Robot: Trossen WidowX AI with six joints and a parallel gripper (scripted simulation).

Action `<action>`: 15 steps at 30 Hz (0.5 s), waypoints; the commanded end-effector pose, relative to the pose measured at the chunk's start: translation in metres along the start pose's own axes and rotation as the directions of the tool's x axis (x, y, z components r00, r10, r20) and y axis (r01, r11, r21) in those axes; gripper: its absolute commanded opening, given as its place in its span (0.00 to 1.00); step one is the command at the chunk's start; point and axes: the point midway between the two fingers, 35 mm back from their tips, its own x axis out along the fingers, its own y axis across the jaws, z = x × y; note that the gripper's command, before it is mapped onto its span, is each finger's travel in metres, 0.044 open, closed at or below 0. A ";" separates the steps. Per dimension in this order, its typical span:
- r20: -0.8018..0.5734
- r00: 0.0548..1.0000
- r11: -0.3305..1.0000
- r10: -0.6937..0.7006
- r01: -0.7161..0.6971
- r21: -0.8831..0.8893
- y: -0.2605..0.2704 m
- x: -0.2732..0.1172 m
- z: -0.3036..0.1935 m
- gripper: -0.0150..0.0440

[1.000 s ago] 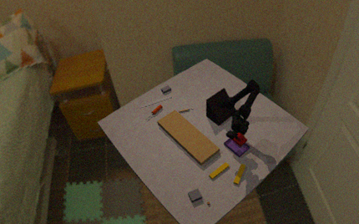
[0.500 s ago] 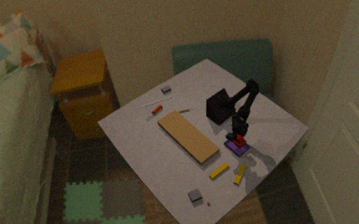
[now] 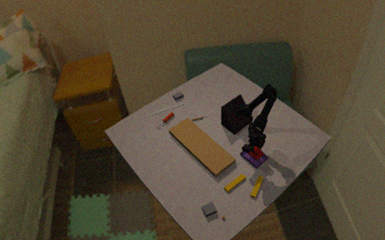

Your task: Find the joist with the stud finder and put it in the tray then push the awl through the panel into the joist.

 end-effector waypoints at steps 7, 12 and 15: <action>0.004 1.000 1.000 -0.004 0.004 0.005 0.001 0.014 -0.003 0.25; 0.008 1.000 1.000 -0.005 0.005 0.006 0.002 0.020 -0.004 0.25; 0.011 1.000 1.000 -0.005 0.005 0.007 0.003 0.024 -0.005 0.25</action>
